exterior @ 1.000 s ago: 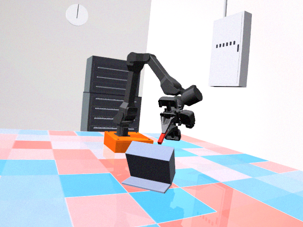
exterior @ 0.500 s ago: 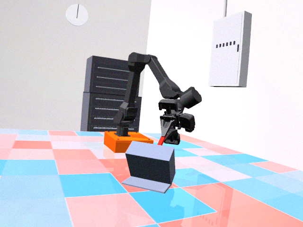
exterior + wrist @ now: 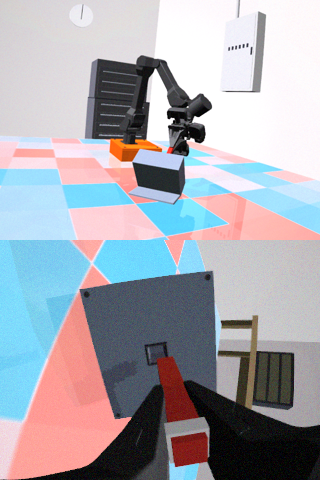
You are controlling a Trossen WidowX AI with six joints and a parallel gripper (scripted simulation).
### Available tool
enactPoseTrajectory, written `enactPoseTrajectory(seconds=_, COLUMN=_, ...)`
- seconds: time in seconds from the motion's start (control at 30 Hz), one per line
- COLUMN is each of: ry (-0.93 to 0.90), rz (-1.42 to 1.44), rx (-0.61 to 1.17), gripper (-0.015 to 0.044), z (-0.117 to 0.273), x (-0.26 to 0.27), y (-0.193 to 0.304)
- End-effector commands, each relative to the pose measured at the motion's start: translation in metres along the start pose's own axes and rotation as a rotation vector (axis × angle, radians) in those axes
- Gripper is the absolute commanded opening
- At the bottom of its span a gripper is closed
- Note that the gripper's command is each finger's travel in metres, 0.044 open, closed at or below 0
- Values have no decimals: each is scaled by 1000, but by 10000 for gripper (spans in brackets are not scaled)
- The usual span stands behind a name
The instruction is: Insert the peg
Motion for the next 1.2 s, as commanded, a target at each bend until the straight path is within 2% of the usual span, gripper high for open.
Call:
enactPoseTrajectory(seconds=0.0, ry=-5, rz=14, rx=3, gripper=0, z=-2, x=3, y=3)
enactPoseTrajectory(seconds=0.73, ry=-4, rz=13, rx=1, gripper=0, z=-26, x=2, y=3)
enactPoseTrajectory(seconds=1.17, ry=2, rz=5, rx=-1, gripper=0, z=-22, x=1, y=1)
Point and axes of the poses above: the point midway between the two fingers, 35 mm back from their tips, its own z axis back along the fingers, its own x axis across the jaws, y = z × x, the point moved 8 cm from there along z, back along the fingers, and after that the axes turned 14 degrees about -z, right-handed, at the moved point
